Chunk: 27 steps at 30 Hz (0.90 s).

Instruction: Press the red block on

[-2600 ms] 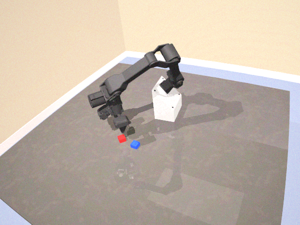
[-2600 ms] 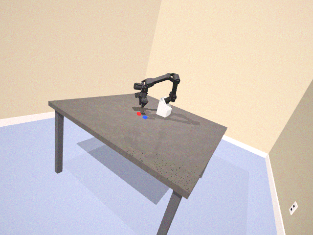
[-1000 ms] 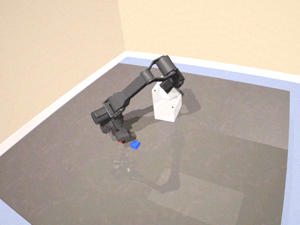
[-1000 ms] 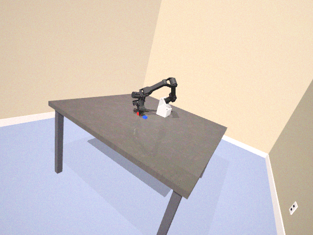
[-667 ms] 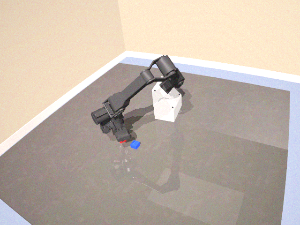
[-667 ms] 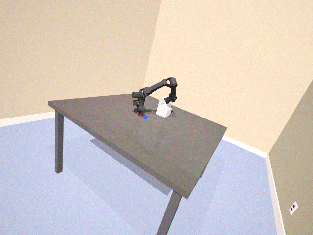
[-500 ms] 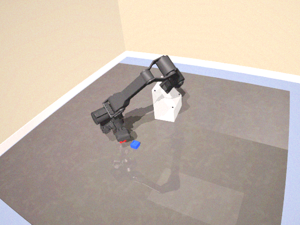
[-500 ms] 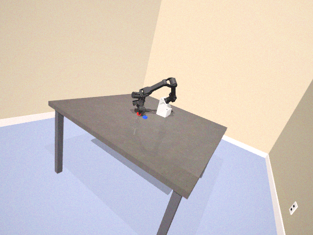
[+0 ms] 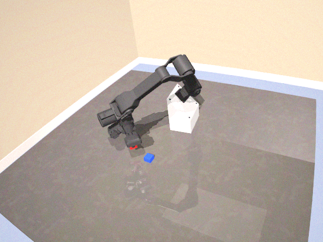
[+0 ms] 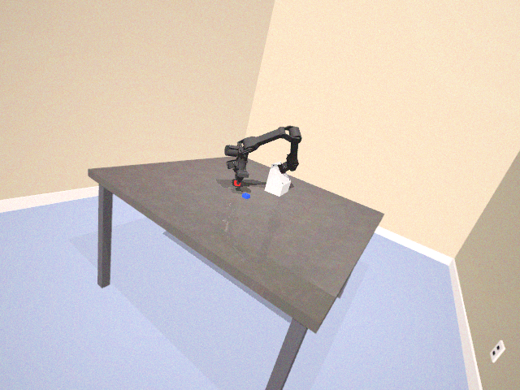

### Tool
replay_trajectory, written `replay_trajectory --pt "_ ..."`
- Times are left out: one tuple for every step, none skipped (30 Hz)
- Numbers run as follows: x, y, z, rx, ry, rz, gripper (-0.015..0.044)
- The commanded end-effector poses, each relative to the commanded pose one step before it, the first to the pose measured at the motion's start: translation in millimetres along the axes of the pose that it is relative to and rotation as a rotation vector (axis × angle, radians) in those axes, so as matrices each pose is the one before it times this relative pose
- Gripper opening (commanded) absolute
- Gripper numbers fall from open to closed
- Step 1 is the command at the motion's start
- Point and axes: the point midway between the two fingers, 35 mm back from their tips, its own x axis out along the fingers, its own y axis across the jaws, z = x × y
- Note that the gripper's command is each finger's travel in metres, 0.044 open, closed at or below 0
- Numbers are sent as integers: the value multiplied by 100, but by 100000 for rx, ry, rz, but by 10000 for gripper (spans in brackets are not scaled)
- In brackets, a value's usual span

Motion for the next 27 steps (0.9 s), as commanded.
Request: replay_trajectory --pt "-2214 317 220 -881 -885 -228 0" --pt "-475 31 -12 0 -1 -11 0" --pt "-477 29 -19 -1 4 -9 0" --pt "-479 27 -26 -2 8 -6 0" --pt "-480 25 -34 -2 13 -3 0" --pt "-482 23 -41 -3 18 0 0" --pt "-483 22 -49 -4 22 4 0" --pt "-484 20 -56 -5 26 7 0" --pt "-485 19 -64 -6 31 10 0" --pt "-486 17 -72 -7 35 13 0" --pt "-401 13 -65 -6 32 13 0" --pt "-241 7 -41 -4 21 9 0" --pt "-80 2 -14 -1 7 3 0" --pt "0 0 0 0 0 0 0" --pt "0 0 0 0 0 0 0" --pt "52 55 -26 -576 -14 -9 0" --pt "157 166 -78 -1727 -39 -27 0" --pt "262 277 -129 -2881 -58 -40 0" --pt "321 341 -156 -3533 -60 -41 0" --pt "321 343 -152 -3540 -48 -31 0" --pt "321 345 -148 -3544 -37 -21 0" --pt "321 347 -144 -3548 -27 -11 0" --pt "320 349 -141 -3552 -17 0 0" --pt "320 351 -137 -3556 -7 11 0" --pt "319 353 -133 -3559 2 23 0" --pt "285 356 -129 -3269 8 28 0" --pt "285 358 -125 -3270 15 39 0"
